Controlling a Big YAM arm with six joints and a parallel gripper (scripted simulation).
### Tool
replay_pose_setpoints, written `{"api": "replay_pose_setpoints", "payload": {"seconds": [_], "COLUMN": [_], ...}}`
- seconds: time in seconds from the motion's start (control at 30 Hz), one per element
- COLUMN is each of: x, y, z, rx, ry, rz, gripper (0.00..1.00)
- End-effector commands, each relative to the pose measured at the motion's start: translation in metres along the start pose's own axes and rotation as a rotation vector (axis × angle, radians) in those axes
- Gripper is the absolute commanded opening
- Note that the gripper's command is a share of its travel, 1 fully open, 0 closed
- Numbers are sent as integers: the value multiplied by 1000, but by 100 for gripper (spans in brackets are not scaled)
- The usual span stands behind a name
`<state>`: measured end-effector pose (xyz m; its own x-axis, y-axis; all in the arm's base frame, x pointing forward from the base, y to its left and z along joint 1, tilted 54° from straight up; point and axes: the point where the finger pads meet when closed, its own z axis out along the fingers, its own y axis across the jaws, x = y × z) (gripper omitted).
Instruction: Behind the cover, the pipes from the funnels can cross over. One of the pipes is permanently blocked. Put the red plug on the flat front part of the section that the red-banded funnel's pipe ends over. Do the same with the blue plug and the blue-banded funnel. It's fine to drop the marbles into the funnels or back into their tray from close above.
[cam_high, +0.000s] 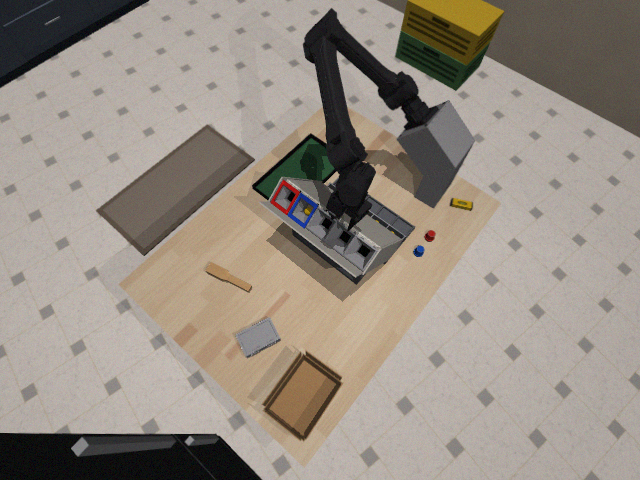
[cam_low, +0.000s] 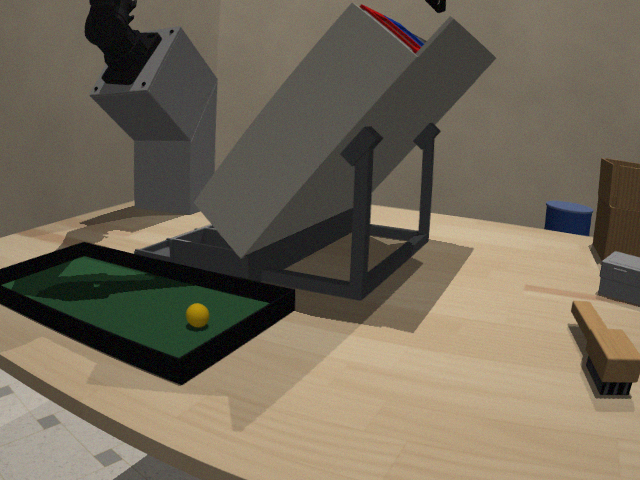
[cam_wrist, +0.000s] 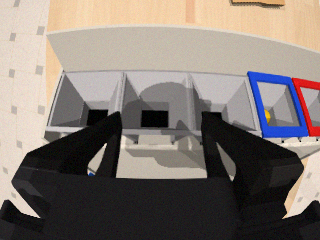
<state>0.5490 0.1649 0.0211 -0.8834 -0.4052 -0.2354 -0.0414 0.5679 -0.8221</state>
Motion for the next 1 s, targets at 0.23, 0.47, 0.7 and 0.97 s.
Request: {"api": "replay_pose_setpoints", "payload": {"seconds": [0.23,0.47,0.7,0.97], "x": [-26,47,119,134], "y": [7,8,9,9], "z": [-21,-41,-60,-65], "rx": [-4,-8,-12,-13], "ry": [-25,-46,-67,-71], "rz": [17,28,38,41], "gripper": [59,59,59,59]}}
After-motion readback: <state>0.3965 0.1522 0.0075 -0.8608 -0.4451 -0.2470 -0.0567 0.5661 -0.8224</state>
